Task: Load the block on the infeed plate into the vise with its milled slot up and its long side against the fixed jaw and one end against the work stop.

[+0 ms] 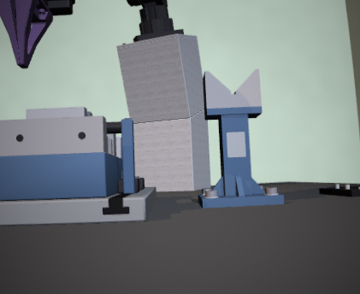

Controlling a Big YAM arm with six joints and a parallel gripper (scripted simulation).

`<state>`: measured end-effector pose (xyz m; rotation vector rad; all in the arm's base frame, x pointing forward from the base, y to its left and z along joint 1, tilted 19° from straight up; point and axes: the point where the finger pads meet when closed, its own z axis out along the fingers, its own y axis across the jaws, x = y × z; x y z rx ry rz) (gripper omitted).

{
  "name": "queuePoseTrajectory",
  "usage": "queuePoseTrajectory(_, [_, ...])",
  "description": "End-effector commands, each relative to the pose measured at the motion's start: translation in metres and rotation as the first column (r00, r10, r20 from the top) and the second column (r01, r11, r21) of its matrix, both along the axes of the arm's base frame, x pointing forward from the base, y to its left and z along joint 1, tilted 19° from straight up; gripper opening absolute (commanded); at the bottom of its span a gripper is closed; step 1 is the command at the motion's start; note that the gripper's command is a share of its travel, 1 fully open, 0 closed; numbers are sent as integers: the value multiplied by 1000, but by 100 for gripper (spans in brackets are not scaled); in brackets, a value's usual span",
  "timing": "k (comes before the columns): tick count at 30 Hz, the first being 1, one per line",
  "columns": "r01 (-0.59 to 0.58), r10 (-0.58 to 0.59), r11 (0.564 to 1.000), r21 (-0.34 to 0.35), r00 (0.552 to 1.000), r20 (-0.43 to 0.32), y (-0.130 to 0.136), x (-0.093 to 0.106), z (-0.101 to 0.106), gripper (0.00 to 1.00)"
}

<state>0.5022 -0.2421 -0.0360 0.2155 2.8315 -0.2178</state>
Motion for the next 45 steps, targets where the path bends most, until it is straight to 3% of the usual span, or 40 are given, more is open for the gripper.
queuePoseTrajectory(1, [18,-18,1000,-4,1000,21,-9,9,-2,0])
queuePoseTrajectory(13, [18,-18,1000,-8,999,29,-15,16,-12,0])
queuePoseTrajectory(14, [19,-18,1000,-18,999,50,-15,17,2,0])
queuePoseTrajectory(16, [18,-18,1000,-7,999,27,-15,17,-18,0])
queuePoseTrajectory(20, [16,-16,1000,-2,1000,16,-13,13,-28,0])
queuePoseTrajectory(30, [15,-14,1000,-16,999,43,-19,25,-24,0])
queuePoseTrajectory(32, [13,-13,1000,-5,1000,19,-16,19,-39,0])
queuePoseTrajectory(35, [13,-13,1000,-1,1000,12,-16,17,-43,0])
queuePoseTrajectory(41, [14,-13,1000,-21,999,53,-22,29,-25,0])
queuePoseTrajectory(45, [13,-13,1000,-6,1000,20,-16,18,-38,0])
